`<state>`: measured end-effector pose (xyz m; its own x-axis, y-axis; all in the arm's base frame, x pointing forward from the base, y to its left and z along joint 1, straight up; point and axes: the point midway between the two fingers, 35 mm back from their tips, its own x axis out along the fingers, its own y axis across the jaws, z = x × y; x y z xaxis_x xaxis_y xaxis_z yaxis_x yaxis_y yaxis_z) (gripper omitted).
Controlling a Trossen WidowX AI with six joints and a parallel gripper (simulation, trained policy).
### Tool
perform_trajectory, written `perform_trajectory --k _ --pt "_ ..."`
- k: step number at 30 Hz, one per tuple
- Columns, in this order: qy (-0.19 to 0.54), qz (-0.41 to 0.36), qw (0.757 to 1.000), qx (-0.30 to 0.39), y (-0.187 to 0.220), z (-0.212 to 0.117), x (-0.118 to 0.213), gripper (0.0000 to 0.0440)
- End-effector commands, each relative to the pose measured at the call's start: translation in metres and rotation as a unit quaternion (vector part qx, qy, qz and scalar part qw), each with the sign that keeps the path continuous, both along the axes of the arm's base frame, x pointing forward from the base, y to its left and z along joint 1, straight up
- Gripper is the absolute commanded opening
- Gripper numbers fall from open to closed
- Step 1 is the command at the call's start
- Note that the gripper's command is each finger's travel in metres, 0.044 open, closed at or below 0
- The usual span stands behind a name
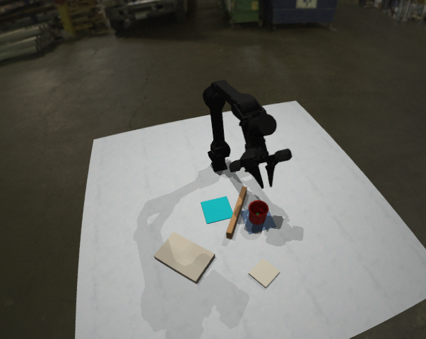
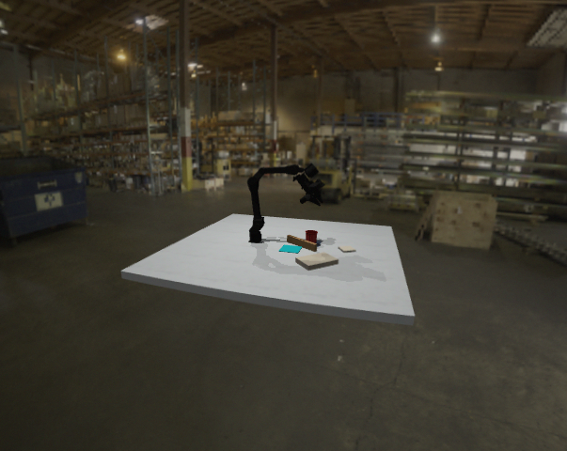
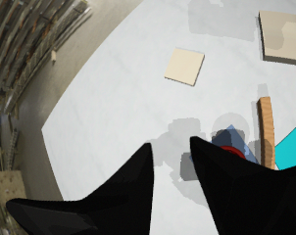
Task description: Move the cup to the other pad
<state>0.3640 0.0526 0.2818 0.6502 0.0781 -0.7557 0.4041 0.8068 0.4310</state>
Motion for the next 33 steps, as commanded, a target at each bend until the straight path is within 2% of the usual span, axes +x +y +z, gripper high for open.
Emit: perform_trajectory --k 1,17,33 --pt "0.031 -0.013 0.999 0.012 0.002 -0.006 -0.001 0.0115" --pt "0.154 -0.060 0.986 0.012 -0.001 -0.038 -0.009 0.0119" --pt "0.277 -0.082 0.957 -0.022 -0.009 -0.085 -0.021 0.0128"
